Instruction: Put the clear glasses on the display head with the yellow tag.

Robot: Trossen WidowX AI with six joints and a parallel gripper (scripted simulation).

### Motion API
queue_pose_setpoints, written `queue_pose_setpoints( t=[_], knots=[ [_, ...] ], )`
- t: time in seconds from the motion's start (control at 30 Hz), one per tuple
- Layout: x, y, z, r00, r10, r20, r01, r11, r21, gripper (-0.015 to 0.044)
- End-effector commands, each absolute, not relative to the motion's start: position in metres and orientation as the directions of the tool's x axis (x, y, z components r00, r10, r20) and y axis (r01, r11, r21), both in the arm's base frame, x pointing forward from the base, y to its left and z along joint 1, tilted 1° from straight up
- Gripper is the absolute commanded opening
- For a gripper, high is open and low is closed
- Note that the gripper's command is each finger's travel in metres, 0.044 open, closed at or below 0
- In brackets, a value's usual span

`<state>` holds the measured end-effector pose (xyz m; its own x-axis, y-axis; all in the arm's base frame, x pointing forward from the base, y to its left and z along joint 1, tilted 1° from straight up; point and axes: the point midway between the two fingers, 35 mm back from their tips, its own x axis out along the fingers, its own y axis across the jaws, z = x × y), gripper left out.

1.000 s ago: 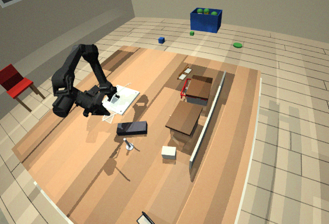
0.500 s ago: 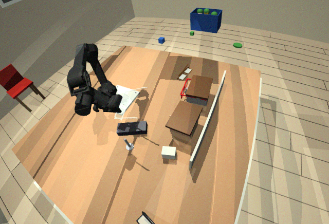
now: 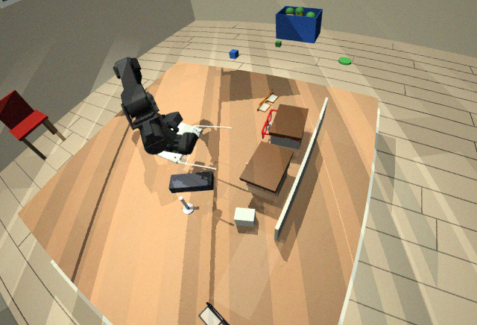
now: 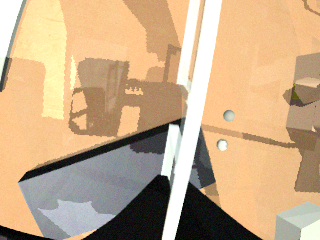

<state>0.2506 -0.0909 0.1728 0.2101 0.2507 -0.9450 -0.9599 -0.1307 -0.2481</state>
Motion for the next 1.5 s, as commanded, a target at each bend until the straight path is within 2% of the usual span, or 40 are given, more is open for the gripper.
queue_pose_setpoints(
  t=[0.0, 0.77, 1.03, 1.47],
  knots=[
    [0.252, -0.079, 0.168, 0.167, 0.216, -0.962, -0.973, -0.121, -0.196, 0.0],
    [0.255, -0.019, 0.151, 0.032, -0.012, -0.999, -0.998, -0.05, -0.031, 0.0],
    [0.256, -0.021, 0.141, 0.044, -0.04, -0.998, -0.998, -0.05, -0.042, 0.0],
    [0.256, -0.021, 0.124, 0.048, 0.005, -0.999, -0.998, -0.049, -0.048, 0.0]
  ],
)
